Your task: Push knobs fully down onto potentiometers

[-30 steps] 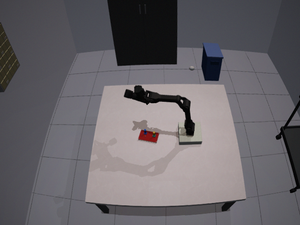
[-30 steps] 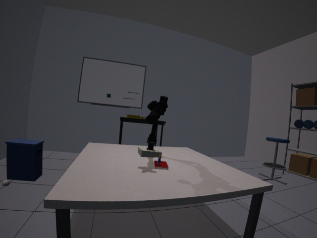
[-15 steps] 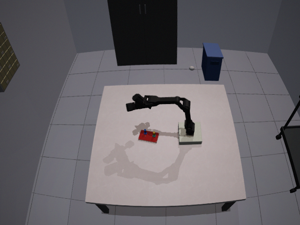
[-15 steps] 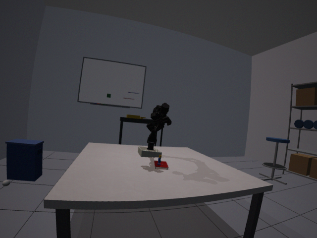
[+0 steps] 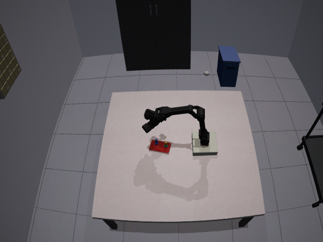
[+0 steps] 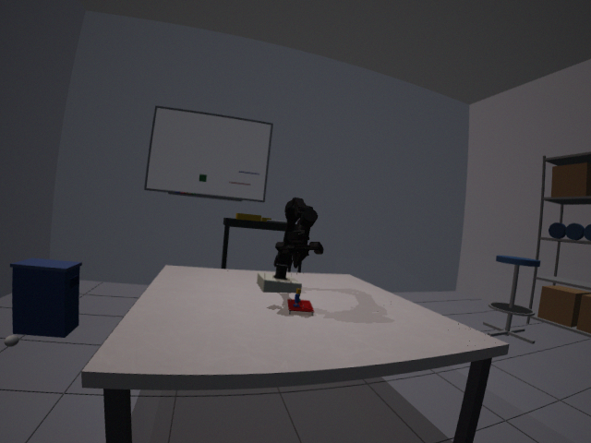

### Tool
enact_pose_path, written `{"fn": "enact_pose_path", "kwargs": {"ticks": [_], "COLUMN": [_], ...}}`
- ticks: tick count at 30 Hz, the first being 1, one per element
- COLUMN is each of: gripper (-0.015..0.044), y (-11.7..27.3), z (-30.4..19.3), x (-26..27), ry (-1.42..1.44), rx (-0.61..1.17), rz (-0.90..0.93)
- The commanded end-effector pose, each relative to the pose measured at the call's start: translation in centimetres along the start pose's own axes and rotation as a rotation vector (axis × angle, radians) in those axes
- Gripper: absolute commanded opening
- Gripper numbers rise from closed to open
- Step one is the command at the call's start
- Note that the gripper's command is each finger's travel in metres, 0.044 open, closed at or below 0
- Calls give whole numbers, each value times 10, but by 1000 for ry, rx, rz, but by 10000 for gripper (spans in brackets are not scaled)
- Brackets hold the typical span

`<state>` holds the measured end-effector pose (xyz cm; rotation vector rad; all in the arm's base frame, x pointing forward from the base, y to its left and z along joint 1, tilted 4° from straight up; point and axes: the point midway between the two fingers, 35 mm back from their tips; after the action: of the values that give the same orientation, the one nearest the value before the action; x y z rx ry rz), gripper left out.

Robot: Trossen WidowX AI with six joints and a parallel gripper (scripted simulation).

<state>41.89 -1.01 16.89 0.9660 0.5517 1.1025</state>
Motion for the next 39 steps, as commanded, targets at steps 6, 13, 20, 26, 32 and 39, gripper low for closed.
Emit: {"fn": "enact_pose_path", "kwargs": {"ticks": [6, 13, 20, 26, 32, 39], "gripper": [0, 0, 0, 0, 0, 0], "y": [-5, -1, 4, -11, -13, -18], "z": [-65, -112, -135, -144, -145, -148], "x": [1, -2, -4, -4, -4, -4], "ry": [191, 315, 370, 370, 370, 370], "rx": [252, 444, 538, 538, 538, 538], "rz": [29, 67, 90, 90, 90, 90]}}
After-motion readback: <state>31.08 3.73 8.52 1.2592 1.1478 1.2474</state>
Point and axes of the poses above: the point midway between the two fingers, 35 mm back from their tips, its own y axis back along the fingers, its own x axis across the jaws, z = x × y, and after that the axes turned 13 degrees about y, right-handed
